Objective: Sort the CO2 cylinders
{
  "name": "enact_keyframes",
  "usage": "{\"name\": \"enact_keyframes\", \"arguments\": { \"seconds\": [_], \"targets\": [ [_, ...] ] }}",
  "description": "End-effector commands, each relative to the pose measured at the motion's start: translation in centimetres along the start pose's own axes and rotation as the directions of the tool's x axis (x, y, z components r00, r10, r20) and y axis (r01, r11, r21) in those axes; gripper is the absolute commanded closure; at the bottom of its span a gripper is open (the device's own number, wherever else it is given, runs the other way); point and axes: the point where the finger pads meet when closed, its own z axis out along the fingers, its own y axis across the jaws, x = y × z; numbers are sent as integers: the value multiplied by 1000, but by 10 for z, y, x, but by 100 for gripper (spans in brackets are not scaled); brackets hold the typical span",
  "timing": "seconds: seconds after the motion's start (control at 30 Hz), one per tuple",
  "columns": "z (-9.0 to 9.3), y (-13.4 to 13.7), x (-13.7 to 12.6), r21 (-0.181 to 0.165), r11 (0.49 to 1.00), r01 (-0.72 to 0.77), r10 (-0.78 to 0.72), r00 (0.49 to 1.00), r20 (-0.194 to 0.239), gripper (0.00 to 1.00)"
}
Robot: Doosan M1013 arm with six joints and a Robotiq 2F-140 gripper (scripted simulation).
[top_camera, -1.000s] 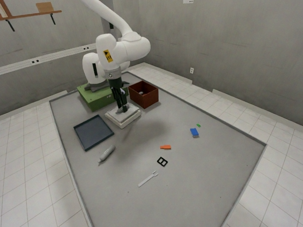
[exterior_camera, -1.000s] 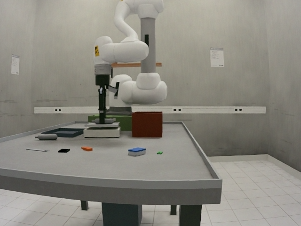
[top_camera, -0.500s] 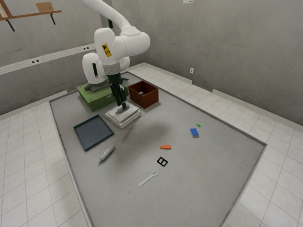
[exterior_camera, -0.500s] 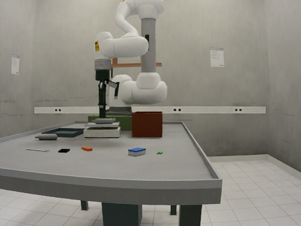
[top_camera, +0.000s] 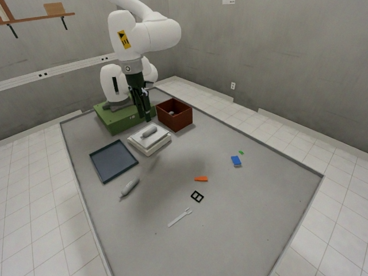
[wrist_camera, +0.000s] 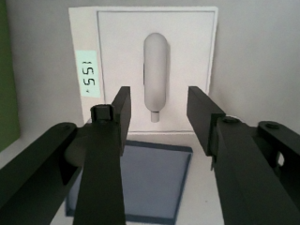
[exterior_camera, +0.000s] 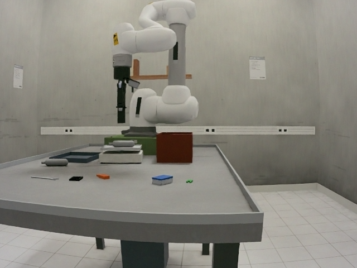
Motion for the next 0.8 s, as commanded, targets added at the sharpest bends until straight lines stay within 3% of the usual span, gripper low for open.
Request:
{"name": "enact_keyframes", "arguments": {
  "seconds": [0.0,0.3,0.4,0.47,0.6,0.77],
  "targets": [
    [-8,0,0,-1,1000,0,0,1000,0,61],
    [-12,-4,0,-1,997,-74,74,997,0,61],
    [-22,-15,-1,-1,969,-246,246,969,-1,61],
    [-32,-25,-2,0,915,-403,403,915,-1,61],
    [-53,-52,-3,1,820,-572,572,820,-9,61],
    [-76,-83,-2,6,643,-766,766,643,-21,61]
  ]
}}
